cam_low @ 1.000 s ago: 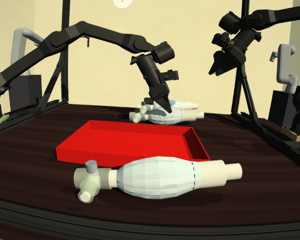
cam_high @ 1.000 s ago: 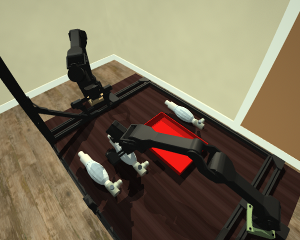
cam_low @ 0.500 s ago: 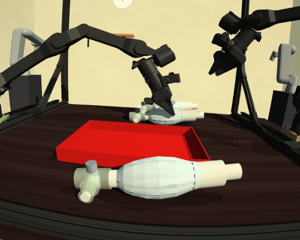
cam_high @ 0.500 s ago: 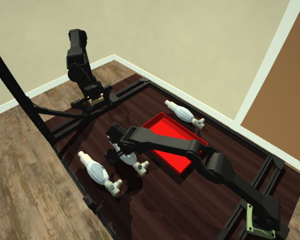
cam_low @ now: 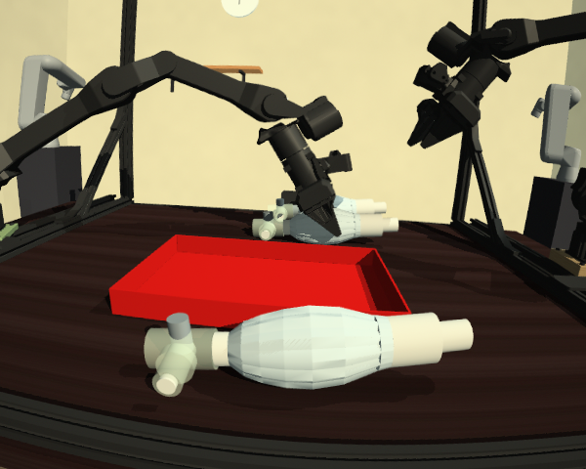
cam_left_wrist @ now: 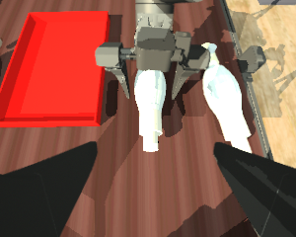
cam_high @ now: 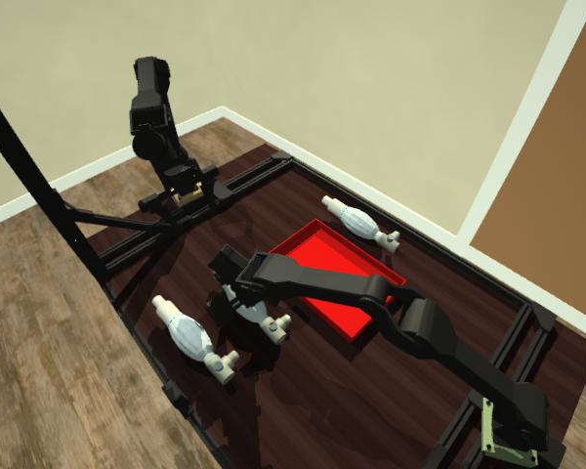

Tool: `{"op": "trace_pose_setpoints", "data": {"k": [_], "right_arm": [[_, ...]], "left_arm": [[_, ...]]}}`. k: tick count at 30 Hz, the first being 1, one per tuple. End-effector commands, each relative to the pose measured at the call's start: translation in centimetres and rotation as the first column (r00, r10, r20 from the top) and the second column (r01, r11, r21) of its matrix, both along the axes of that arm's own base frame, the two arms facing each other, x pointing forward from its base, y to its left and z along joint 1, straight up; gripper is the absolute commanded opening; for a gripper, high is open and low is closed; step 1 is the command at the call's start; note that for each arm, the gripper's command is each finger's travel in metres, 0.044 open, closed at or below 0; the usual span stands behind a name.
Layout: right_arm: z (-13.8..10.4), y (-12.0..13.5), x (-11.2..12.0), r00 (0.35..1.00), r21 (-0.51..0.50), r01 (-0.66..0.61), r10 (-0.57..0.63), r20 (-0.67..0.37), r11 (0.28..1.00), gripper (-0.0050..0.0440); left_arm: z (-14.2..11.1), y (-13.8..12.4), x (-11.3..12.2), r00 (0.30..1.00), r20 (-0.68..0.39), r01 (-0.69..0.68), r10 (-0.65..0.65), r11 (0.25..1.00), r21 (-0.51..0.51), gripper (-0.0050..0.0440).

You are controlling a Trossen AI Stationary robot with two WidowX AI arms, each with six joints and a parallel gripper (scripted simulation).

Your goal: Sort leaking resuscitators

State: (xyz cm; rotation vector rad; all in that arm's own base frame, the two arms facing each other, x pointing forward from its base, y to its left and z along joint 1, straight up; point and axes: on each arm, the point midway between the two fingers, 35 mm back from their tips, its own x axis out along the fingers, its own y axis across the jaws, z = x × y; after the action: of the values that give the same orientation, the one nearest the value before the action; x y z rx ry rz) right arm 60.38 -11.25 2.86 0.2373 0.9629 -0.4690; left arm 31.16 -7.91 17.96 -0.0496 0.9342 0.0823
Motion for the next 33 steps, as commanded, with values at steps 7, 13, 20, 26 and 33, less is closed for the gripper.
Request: {"op": "trace_pose_setpoints", "data": {"k": [7, 13, 20, 26, 33], "right_arm": [[-0.69, 0.03, -0.46, 1.0, 0.001, 0.001, -0.001, -0.011, 1.0, 0.044], [-0.72, 0.1, -0.48, 1.0, -0.001, 0.001, -0.001, 0.0, 1.0, 0.044], [-0.72, 0.1, -0.48, 1.0, -0.001, 0.001, -0.001, 0.0, 1.0, 0.044], [-0.72, 0.1, -0.48, 1.0, -0.001, 0.001, -0.001, 0.0, 1.0, 0.044], [-0.71, 0.05, -0.47, 1.0, -0.002, -0.001, 0.001, 0.01, 1.0, 0.044]], "left_arm": [[0.0, 0.0, 0.0, 1.0, 0.001, 0.001, -0.001, 1.0, 0.002, 0.044], [0.05, 0.02, 0.0, 1.0, 0.001, -0.001, 0.001, 1.0, 0.001, 0.044], [0.05, 0.02, 0.0, 1.0, 0.001, -0.001, 0.001, 1.0, 0.001, 0.044], [0.05, 0.02, 0.0, 1.0, 0.001, -0.001, 0.001, 1.0, 0.001, 0.044], [0.03, 0.01, 0.01, 1.0, 0.002, -0.002, 0.002, 1.0, -0.001, 0.044]]}}
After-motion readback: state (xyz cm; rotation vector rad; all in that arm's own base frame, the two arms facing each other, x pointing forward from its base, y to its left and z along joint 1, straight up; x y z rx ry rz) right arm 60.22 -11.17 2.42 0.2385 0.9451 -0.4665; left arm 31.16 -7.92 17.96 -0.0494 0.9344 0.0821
